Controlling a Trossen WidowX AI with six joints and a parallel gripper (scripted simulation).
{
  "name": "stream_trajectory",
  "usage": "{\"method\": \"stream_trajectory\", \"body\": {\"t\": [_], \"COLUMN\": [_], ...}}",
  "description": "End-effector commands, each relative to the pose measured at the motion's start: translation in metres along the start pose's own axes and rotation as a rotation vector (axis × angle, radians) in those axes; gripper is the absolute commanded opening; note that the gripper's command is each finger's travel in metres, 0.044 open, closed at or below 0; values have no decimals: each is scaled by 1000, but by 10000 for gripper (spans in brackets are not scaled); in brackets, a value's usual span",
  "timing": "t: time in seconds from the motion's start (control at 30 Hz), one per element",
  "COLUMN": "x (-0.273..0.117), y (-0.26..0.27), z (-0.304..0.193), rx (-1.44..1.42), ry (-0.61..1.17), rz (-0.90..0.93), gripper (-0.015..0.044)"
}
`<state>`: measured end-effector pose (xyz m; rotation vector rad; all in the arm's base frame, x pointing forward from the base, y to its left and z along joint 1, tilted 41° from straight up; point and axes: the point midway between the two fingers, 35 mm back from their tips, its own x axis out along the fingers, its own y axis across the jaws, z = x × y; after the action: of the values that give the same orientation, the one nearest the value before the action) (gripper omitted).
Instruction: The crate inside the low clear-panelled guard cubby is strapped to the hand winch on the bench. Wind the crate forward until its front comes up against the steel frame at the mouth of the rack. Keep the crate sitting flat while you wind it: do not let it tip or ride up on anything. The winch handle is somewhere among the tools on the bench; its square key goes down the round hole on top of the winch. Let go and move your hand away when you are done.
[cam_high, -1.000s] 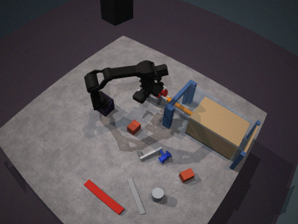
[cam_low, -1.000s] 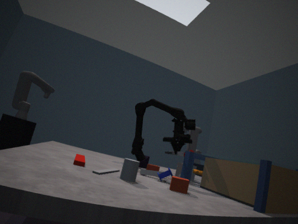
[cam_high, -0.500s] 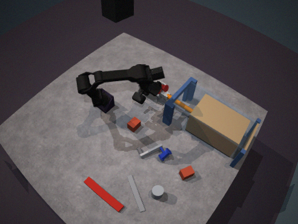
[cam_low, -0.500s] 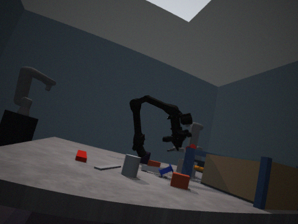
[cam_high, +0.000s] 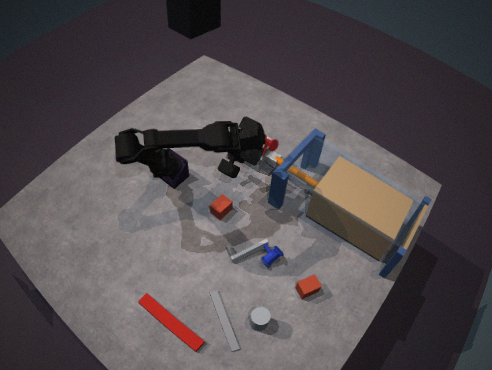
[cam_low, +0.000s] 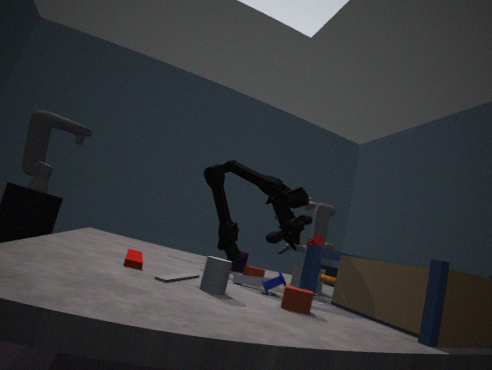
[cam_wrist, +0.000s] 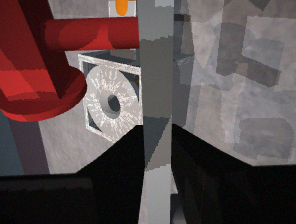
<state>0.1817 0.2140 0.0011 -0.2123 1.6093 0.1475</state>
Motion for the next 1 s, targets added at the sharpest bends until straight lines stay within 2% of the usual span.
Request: {"method": "stream_trajectory", "body": {"t": [0.0,0.97], "x": [-2,-2], "y": [2,1], "z": [0,0], "rx": [-8,-9], "ry": [-6,-12], "rz": [86,570], "gripper": [0,0]}}
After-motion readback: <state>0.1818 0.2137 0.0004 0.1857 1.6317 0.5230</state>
